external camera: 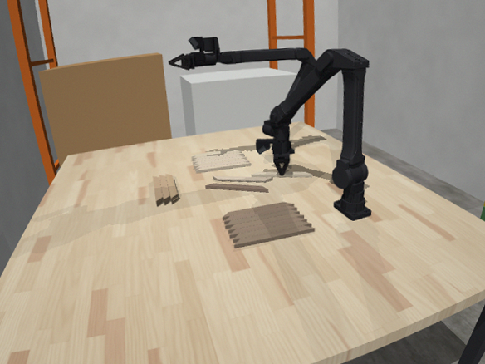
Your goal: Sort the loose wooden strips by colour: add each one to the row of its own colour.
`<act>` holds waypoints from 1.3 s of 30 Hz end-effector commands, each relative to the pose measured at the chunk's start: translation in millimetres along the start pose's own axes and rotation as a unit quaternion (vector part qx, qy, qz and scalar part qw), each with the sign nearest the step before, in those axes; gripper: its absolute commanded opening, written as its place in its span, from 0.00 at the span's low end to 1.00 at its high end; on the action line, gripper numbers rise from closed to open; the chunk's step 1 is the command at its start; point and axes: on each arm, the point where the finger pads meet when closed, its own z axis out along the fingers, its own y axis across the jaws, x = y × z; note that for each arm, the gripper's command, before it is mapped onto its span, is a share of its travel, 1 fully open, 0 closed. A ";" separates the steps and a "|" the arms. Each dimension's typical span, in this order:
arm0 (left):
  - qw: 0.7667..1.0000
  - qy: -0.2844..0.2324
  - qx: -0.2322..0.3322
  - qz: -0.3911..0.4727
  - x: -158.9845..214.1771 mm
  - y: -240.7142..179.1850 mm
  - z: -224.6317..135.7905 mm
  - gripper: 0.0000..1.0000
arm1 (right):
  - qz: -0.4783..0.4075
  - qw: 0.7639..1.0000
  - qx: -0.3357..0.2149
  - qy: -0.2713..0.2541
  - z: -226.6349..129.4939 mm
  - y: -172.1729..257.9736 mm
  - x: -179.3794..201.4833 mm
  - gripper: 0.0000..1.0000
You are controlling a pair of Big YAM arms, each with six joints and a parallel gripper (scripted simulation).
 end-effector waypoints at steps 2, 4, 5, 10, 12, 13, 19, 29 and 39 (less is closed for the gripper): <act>1.000 -0.002 0.002 -0.007 -9.4 -3.1 -2.5 0.40 | 0.007 1.000 0.009 -0.028 3.5 -8.5 -32.8 1.00; 1.000 -0.001 0.001 -0.007 -7.9 -1.4 -0.6 0.40 | 0.007 1.000 0.009 -0.027 3.5 -8.5 -32.5 1.00; 0.999 -0.020 0.024 -0.010 -21.6 -17.2 -33.4 0.40 | 0.007 1.000 0.009 -0.027 3.5 -8.5 -32.4 1.00; 0.999 -0.020 0.024 -0.011 -20.7 -16.1 -46.2 0.40 | 0.007 1.000 0.009 -0.027 3.6 -8.5 -32.1 1.00; 0.999 -0.020 0.024 -0.011 -20.8 -16.1 -55.6 0.40 | 0.007 1.000 0.009 -0.026 3.6 -8.4 -31.8 1.00; 0.999 -0.020 0.024 -0.011 -20.9 -16.1 -60.2 0.40 | 0.007 1.000 0.009 -0.026 3.6 -8.4 -31.7 1.00; 1.000 0.003 -0.004 -0.009 -2.3 5.7 -24.1 0.40 | 0.007 1.000 0.009 -0.025 3.7 -8.4 -31.0 1.00; 1.000 -0.012 0.014 -0.009 -16.4 -10.7 -38.6 0.42 | 0.007 1.000 0.009 -0.022 3.8 -8.4 -29.2 1.00; 1.000 -0.014 0.013 0.010 -42.2 -3.0 -45.2 0.42 | 0.007 1.000 0.009 -0.020 3.9 -8.3 -28.0 1.00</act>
